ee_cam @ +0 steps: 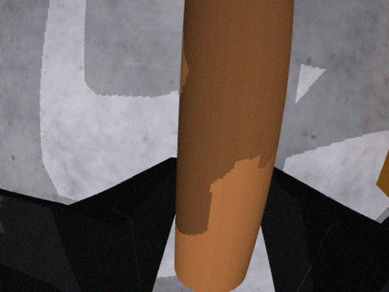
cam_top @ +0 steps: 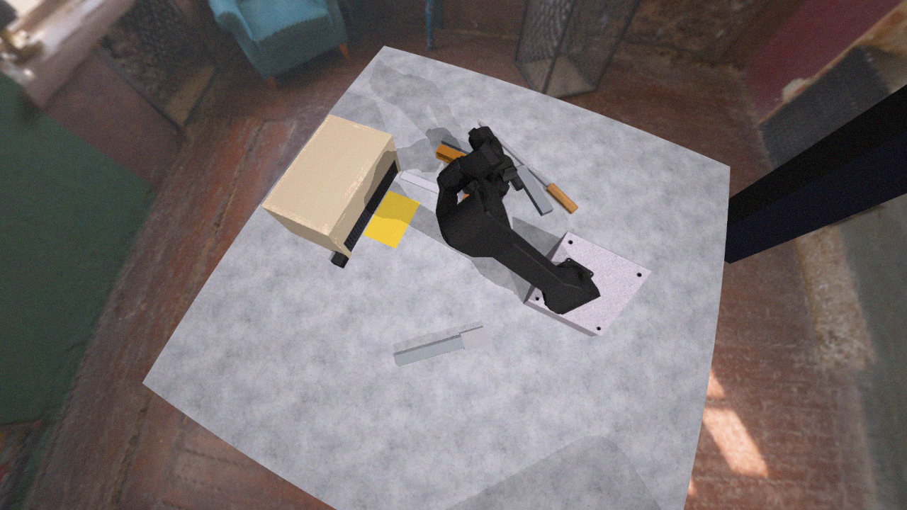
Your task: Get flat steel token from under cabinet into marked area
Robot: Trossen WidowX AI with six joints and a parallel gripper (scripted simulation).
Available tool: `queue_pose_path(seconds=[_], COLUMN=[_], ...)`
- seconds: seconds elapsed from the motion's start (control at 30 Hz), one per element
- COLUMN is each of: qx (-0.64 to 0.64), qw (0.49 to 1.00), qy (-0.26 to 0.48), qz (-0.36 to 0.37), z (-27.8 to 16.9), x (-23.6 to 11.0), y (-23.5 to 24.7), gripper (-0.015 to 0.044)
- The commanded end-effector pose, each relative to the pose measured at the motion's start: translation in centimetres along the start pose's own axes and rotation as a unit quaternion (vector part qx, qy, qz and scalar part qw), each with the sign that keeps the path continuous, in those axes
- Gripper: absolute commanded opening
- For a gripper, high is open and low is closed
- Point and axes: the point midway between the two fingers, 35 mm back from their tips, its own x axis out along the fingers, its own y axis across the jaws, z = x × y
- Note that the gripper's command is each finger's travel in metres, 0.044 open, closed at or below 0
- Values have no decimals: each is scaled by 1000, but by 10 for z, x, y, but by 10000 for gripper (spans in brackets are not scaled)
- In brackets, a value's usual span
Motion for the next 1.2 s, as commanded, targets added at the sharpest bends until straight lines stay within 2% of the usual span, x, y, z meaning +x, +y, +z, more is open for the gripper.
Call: queue_pose_path(seconds=[0.0, 1.17], qx=[19, 160], qw=[1000, 987], qy=[0, 0], qz=[0, 0], z=[-1, -2], x=[0, -1], y=[-1, -2], gripper=[0, 0])
